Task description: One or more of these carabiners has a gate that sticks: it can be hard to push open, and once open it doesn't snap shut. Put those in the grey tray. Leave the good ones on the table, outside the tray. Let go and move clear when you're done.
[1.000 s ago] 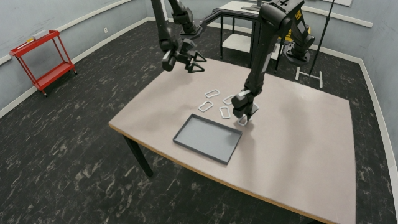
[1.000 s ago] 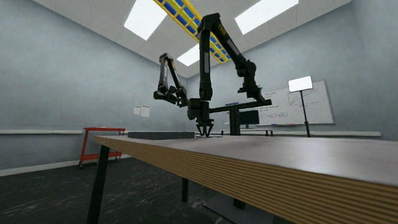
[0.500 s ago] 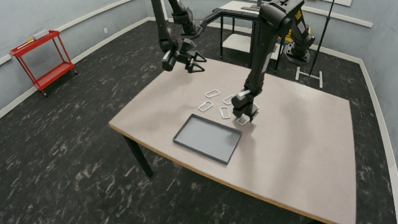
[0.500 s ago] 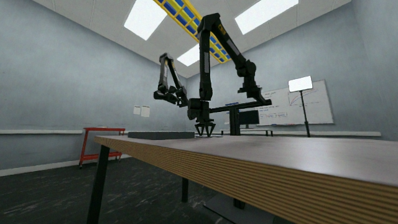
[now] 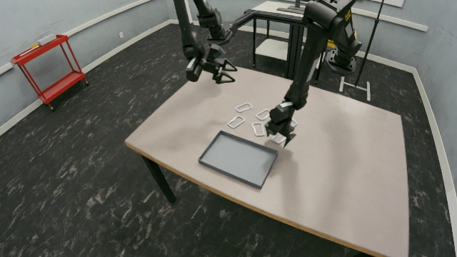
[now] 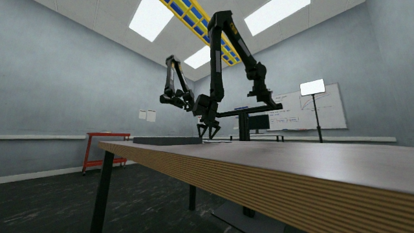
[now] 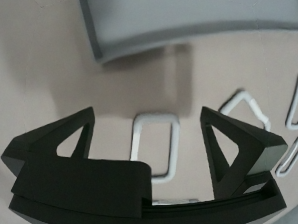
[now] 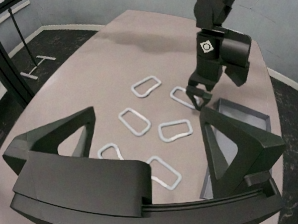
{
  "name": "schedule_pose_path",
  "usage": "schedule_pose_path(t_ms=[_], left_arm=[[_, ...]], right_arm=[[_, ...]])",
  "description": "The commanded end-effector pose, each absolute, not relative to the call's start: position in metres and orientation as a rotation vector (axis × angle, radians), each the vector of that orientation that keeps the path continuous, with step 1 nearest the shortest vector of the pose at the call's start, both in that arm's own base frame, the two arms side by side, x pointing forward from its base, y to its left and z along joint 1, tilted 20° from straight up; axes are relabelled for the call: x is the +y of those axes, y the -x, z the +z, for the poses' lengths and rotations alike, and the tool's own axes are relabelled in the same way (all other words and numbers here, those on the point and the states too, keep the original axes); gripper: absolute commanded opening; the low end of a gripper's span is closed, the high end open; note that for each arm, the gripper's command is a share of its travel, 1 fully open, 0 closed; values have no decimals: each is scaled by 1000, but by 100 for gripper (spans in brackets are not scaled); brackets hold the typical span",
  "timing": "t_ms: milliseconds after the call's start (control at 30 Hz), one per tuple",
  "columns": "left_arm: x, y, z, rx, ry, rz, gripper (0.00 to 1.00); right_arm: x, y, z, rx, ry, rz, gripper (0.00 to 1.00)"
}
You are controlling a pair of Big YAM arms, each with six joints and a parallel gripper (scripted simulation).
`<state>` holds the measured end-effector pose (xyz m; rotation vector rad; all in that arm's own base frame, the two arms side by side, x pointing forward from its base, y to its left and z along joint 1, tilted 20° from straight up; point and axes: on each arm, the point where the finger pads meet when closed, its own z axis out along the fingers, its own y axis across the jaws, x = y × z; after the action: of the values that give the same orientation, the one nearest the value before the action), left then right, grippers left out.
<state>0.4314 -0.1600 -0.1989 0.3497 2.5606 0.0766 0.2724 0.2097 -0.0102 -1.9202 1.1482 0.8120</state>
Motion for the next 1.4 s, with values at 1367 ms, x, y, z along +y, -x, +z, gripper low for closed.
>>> schedule_pose_path(t_ms=[1367], left_arm=[[-261, -383, -205, 2338, -689, -96, 79]], right_arm=[[210, -273, -10, 1150, 1916, 813, 100]])
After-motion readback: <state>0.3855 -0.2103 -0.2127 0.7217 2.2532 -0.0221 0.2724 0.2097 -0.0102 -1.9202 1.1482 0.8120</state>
